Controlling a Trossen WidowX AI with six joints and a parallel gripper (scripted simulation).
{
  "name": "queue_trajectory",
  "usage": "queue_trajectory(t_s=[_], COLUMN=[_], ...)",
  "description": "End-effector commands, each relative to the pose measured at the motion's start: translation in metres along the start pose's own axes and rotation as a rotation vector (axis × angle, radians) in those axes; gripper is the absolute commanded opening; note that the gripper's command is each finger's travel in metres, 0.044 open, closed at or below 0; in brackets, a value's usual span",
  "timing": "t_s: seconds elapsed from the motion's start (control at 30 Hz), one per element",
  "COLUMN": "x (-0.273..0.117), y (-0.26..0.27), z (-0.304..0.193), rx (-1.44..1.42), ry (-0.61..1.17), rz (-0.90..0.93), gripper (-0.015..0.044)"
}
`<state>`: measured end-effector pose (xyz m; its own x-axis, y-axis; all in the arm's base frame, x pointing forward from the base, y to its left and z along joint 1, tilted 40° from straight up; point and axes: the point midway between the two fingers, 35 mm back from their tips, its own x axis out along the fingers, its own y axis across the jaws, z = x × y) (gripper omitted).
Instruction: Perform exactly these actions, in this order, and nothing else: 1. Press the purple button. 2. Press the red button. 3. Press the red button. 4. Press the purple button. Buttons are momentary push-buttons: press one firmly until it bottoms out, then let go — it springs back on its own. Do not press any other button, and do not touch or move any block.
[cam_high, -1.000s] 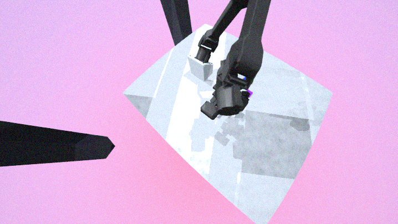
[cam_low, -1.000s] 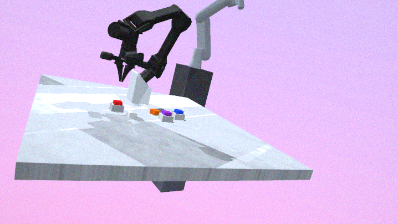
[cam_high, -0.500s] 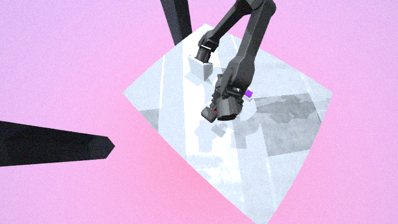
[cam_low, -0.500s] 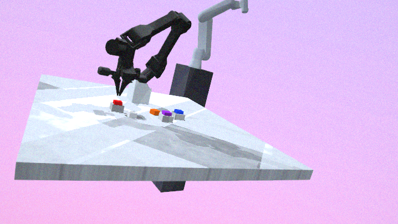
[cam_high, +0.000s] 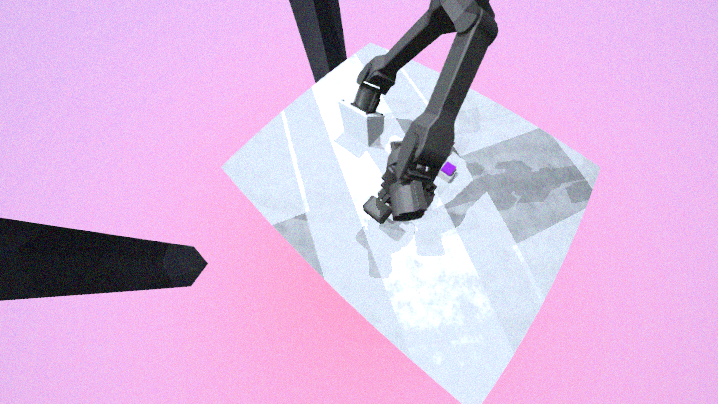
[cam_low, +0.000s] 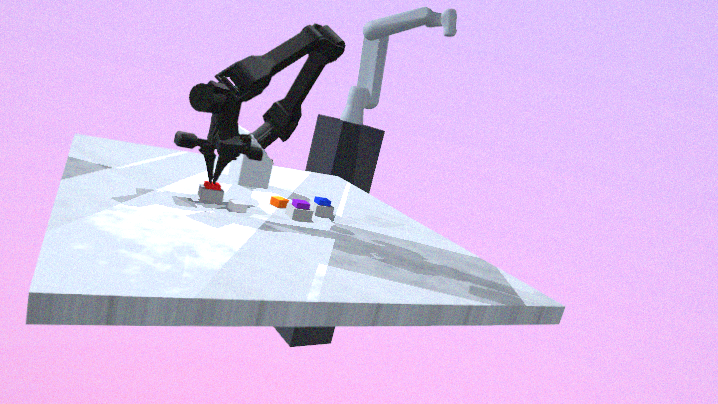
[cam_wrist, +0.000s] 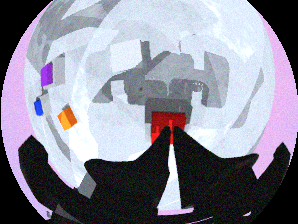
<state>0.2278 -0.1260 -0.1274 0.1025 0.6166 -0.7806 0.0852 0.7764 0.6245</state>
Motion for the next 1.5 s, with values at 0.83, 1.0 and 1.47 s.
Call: queue_trajectory(t_s=[0.83,1.0,1.47], x=[-0.028,-0.026,-0.003], y=[0.002,0.002,0.002], z=[-0.002,-0.002,-0.002], rx=[0.010,0.010,0.010], ry=[0.004,0.004,0.004], rz=[0.008,0.008,0.009], gripper=[0.0020,0.0020,0.0020])
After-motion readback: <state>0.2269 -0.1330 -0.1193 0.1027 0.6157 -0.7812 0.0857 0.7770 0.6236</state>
